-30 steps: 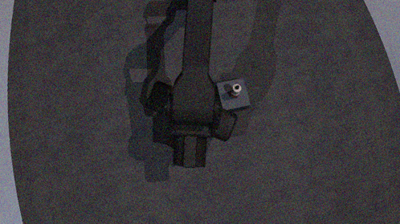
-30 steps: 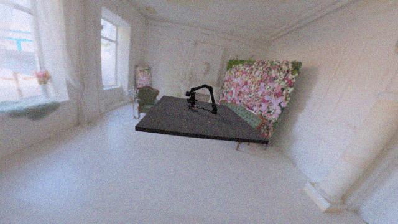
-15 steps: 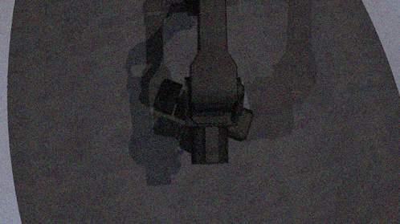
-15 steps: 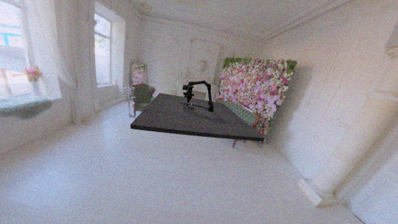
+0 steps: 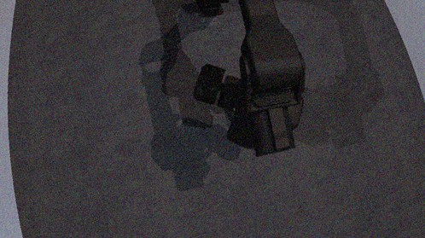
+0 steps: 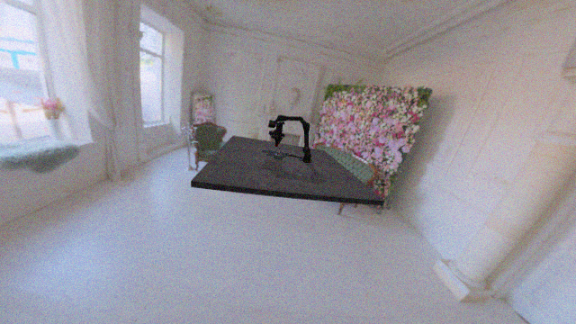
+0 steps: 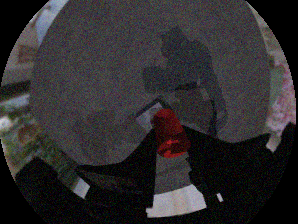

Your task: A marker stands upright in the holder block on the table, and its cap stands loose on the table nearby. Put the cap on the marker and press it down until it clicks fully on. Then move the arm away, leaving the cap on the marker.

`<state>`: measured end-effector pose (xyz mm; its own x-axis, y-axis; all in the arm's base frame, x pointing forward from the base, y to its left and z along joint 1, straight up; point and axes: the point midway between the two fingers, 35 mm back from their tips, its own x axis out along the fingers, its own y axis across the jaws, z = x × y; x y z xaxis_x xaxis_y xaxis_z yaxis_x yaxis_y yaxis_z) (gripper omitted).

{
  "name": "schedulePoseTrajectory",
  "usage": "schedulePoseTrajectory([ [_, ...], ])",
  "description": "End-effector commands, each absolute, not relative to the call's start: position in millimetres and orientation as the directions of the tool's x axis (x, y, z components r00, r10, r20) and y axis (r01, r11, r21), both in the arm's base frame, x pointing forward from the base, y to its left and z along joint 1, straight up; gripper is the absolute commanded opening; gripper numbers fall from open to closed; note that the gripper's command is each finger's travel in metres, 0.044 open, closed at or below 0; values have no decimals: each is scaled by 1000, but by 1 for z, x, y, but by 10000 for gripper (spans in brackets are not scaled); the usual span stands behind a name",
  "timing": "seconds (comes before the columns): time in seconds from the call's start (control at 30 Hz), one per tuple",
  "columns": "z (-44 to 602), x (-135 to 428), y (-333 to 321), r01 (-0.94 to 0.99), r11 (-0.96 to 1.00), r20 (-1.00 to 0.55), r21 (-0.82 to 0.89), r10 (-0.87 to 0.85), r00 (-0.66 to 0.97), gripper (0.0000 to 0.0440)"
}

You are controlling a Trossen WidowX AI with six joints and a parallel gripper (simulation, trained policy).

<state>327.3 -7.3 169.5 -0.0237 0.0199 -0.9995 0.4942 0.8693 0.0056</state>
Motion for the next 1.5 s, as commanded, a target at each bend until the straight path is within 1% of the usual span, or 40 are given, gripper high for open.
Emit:
schedulePoseTrajectory([
  [0.0, 178, 320, 6, 486, 874, -999, 10, 28, -31, 28],
  [0.43, 181, 300, 25, 471, 882, -997, -13, 27, -78, 0],
  [1.0, 153, 298, 24, 493, 869, -994, -38, 18, -109, 0],
  [1.47, 119, 298, 24, 475, 879, -990, -39, 31, -137, 0],
])
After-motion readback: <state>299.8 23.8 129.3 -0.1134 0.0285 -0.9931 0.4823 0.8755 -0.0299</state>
